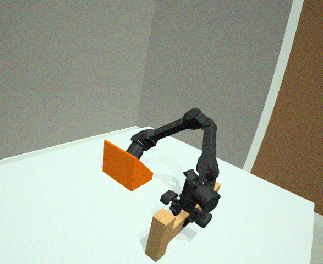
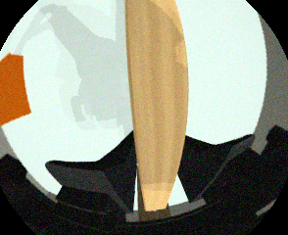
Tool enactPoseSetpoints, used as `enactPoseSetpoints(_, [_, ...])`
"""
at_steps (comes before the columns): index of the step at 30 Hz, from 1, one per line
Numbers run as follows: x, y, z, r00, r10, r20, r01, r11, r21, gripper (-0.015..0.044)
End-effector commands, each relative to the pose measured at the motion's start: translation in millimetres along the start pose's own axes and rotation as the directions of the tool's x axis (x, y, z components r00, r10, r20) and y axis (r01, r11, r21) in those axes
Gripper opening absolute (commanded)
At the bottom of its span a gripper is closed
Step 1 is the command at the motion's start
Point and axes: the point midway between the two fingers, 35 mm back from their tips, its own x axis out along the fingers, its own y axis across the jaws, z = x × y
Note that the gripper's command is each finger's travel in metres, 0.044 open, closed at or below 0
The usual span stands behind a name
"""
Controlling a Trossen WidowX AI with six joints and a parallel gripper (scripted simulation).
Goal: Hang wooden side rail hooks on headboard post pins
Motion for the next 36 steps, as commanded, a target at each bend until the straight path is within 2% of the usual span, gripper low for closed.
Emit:
enactPoseSetpoints(1, [-3.6,0.4,-3.6,1.000,-0.007,-0.004,0.007,1.000,0.003,0.0000])
enactPoseSetpoints(36, [-3.3,0.7,-7.2,1.000,-0.007,-0.004,0.007,1.000,0.003,0.0000])
